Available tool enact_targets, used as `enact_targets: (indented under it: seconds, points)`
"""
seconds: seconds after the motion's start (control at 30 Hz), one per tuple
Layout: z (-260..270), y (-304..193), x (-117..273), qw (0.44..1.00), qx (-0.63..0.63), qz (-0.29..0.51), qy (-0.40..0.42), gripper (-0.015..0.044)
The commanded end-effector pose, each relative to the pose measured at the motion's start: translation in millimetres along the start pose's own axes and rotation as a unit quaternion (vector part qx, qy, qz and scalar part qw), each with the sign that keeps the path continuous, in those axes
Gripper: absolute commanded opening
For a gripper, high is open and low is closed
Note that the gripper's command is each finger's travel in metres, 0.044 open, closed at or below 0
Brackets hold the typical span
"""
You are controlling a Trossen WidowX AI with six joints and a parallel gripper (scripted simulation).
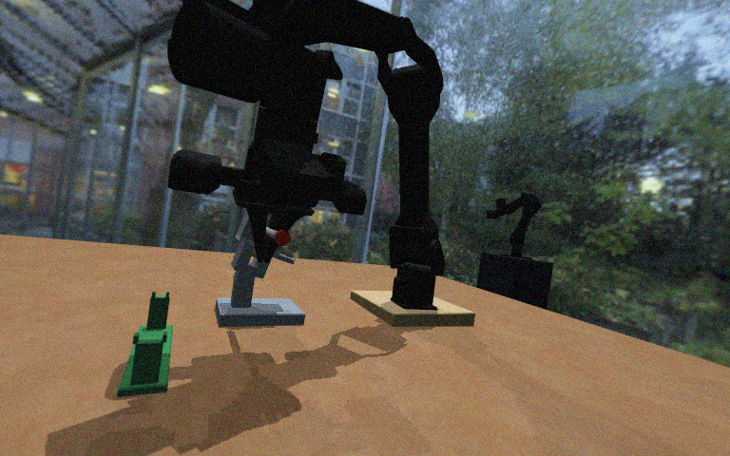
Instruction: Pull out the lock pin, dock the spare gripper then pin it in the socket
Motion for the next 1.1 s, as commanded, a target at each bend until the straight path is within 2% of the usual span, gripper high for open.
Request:
enact_targets:
  seconds: [0.0,0.17,0.6,1.07]
  points:
    - [9,2,1,1.0,-0.002,-0.002,-0.002,0.0]
    - [8,4,-5,1.0,-0.002,-0.002,-0.002,0.0]
    - [5,15,-52,1.0,-0.003,-0.004,-0.001,0.0]
    - [7,6,-49,1.0,-0.002,-0.004,0.0,0.0]
Point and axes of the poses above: the point midway between the two fingers, 35 mm back from their tips, its own x axis back along the fingers, its own z axis across the jaws, y = z × x, the point moved 3 cm from there along x, back along the fingers, and after that the axes turned 13 degrees about x, right-handed, at the moved point
